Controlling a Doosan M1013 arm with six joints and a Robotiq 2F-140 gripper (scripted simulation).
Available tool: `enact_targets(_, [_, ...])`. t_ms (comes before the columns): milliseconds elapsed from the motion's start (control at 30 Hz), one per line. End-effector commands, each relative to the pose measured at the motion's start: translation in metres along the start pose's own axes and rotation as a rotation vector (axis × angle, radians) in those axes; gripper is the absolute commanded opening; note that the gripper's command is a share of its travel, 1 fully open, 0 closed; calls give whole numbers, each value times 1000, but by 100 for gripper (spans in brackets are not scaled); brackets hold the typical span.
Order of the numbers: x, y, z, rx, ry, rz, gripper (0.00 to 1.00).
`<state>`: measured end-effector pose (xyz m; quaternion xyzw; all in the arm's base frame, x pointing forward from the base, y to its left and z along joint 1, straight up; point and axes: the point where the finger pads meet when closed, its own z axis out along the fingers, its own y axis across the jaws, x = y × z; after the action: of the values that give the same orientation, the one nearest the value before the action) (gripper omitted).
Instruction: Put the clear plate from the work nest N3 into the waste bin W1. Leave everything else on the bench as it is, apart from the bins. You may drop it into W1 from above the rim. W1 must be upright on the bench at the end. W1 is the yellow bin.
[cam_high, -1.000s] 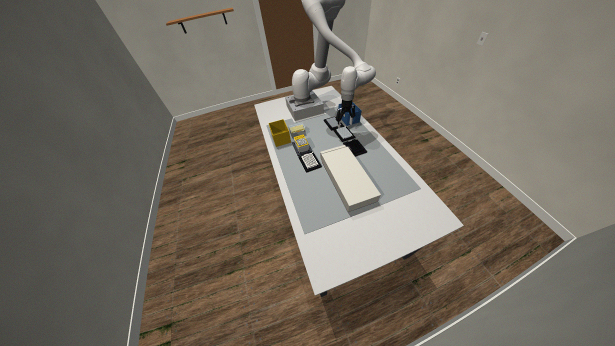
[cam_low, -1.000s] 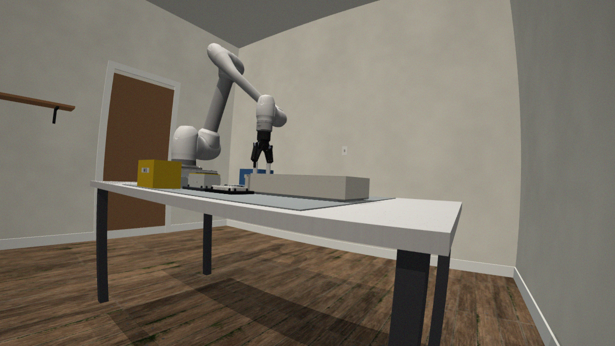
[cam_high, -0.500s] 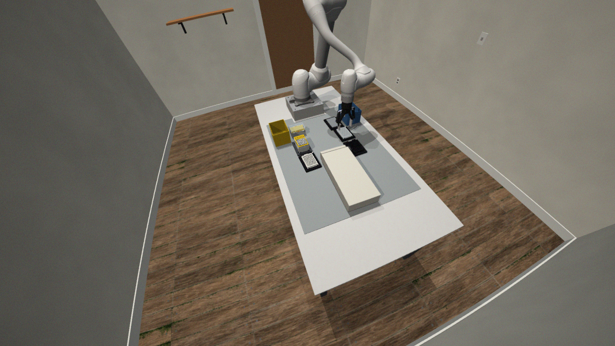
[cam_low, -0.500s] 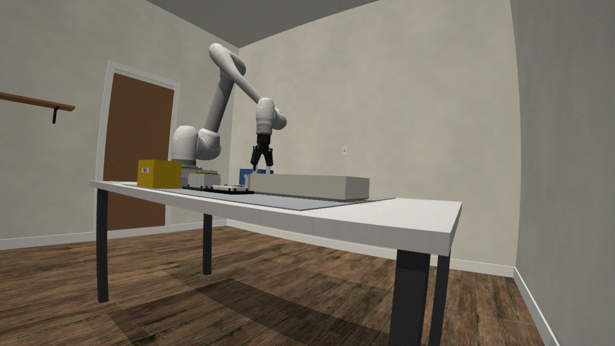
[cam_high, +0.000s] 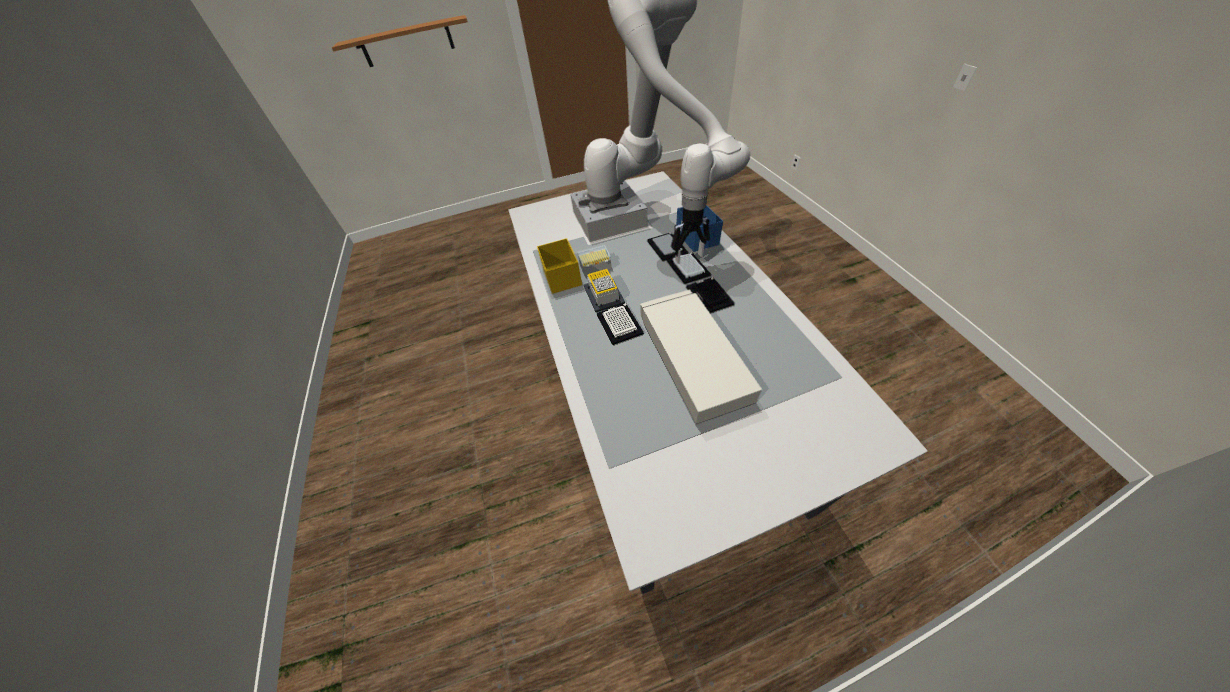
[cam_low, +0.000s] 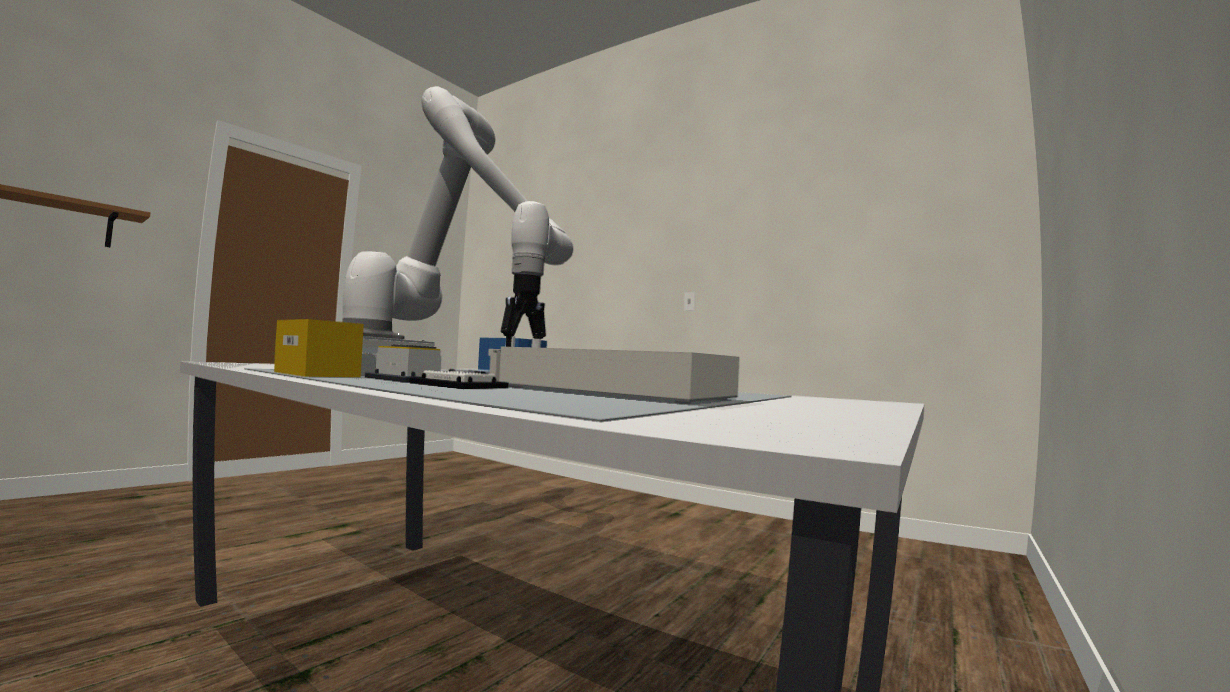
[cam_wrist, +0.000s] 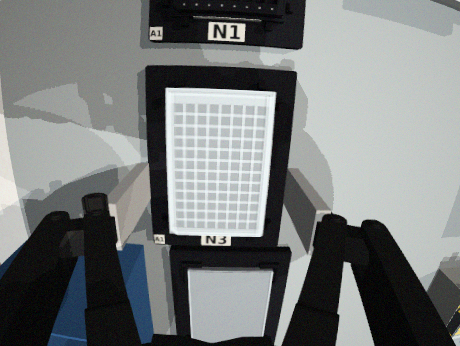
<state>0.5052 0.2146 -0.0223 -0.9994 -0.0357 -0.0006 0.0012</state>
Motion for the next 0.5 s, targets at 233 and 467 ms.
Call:
enact_targets(233, [0, 0, 12, 0, 0, 0, 70])
enact_targets(467, [0, 0, 18, 0, 0, 0, 70])
